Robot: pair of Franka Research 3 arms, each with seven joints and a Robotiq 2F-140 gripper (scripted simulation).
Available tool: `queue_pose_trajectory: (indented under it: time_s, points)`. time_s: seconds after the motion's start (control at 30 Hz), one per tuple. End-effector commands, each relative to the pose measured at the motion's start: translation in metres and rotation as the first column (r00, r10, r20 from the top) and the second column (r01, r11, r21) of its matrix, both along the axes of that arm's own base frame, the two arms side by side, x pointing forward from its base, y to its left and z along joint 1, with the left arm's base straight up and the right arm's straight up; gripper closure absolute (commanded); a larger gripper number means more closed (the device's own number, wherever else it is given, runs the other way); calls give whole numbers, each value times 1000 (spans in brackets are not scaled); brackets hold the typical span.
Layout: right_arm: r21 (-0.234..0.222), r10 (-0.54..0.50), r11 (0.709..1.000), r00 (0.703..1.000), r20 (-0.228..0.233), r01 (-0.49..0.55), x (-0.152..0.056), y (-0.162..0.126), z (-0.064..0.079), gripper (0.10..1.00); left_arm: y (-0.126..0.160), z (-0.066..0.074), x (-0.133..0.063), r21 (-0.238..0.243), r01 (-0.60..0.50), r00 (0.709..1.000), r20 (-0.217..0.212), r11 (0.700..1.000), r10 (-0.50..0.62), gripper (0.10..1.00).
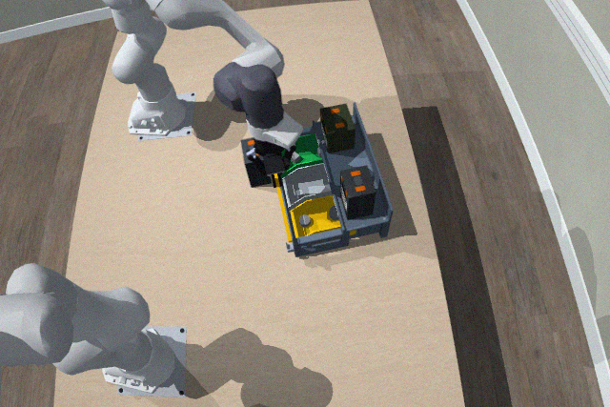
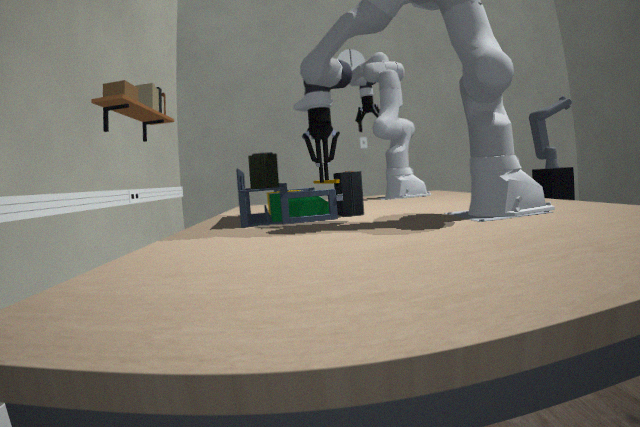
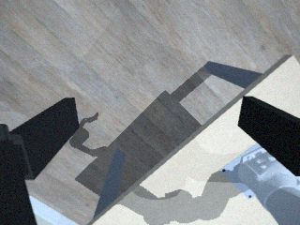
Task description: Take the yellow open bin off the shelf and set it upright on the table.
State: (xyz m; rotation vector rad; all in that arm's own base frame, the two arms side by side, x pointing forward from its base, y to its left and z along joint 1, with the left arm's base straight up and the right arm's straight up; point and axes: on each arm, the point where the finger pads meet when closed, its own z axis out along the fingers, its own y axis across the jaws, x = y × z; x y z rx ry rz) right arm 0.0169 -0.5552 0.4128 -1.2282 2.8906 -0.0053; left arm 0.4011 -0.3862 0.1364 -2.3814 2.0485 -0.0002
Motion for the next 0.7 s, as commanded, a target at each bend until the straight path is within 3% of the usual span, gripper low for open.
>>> queue_pose_trajectory:
  time_s: [0.0,0.67]
  points:
    - [0,0,1000,1000,0,0,0,0,0,98,0,8,0,0,8,1000,0,1000,-8,999]
    - [0,0,1000,1000,0,0,0,0,0,98,0,30,0,0,8,1000,0,1000,-8,999]
